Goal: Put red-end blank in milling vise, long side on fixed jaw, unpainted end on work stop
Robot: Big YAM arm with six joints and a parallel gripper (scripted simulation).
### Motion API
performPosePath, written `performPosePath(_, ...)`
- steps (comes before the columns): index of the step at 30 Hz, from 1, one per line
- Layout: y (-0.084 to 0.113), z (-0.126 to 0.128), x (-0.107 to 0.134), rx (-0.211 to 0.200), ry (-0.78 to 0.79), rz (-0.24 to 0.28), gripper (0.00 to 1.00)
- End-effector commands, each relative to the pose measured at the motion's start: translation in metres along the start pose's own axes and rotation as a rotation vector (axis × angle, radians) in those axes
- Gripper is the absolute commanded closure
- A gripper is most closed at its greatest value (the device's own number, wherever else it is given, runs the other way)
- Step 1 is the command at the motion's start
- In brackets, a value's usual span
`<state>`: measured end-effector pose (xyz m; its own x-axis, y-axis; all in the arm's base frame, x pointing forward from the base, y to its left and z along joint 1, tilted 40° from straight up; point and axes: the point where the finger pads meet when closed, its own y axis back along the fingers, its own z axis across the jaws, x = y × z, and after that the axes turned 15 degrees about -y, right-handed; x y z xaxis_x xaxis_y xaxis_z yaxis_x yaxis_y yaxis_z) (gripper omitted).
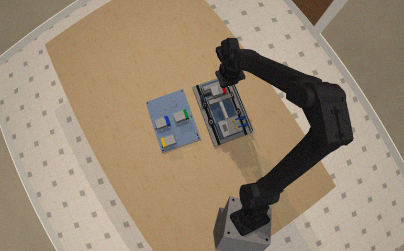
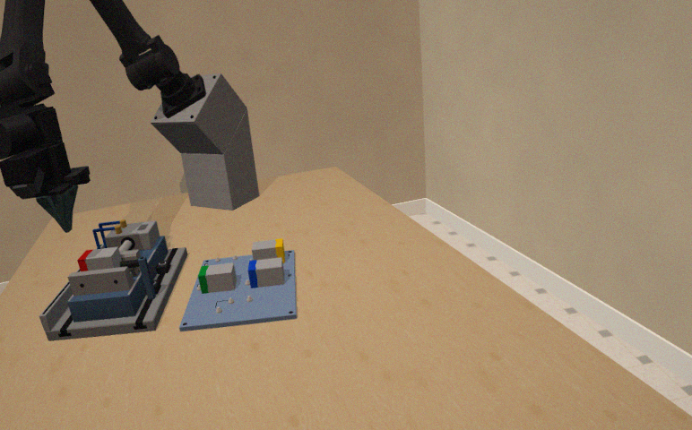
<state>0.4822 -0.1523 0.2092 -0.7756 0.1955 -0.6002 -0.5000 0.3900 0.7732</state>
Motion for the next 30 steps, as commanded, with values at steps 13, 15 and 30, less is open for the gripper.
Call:
performPosePath(13,0.018,-0.008,-0.018,0.003,-0.02,-0.045,1.0)
performPosePath(15,0.017,-0.009,-0.02,0.005,-0.023,-0.053,1.0)
performPosePath(30,-0.017,-0.006,-0.008,0.006,-0.007,-0.013,1.0)
